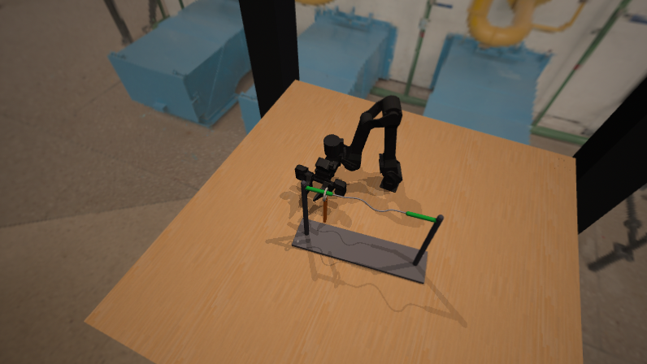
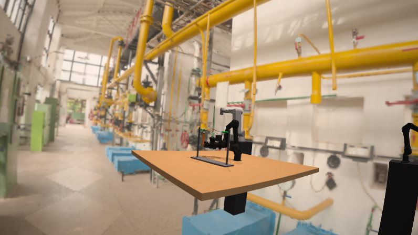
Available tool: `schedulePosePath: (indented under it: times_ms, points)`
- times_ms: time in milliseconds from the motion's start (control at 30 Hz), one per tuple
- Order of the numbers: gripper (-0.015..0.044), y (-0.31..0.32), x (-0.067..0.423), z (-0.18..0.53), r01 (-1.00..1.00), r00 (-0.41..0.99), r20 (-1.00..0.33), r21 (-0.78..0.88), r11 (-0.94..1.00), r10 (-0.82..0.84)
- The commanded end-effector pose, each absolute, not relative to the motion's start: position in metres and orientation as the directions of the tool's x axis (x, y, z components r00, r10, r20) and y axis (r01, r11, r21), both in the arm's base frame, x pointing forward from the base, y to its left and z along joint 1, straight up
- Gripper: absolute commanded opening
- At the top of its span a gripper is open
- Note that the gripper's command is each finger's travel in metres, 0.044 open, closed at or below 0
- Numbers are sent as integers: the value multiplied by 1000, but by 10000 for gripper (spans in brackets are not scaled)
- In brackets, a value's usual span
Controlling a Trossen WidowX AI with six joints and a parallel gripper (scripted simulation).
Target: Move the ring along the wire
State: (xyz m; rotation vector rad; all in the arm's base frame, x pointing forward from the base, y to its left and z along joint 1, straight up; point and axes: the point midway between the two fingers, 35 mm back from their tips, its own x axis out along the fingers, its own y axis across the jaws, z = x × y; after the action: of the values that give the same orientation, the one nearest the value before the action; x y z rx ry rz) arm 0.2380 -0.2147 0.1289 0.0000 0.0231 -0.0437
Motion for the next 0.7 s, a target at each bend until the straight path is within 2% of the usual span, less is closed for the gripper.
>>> schedulePosePath:
  times_ms: [0, 133, 300, 667]
  points:
    - [160, -184, 221, 113, -32, 999, -27, -24, 999, 32]
    - [160, -153, 206, 102, -110, 994, -23, -46, 993, 109]
    - [160, -148, 204, 101, -123, 992, -22, -49, 991, 122]
    - [160, -145, 245, 141, -129, 992, -2, -25, 991, 129]
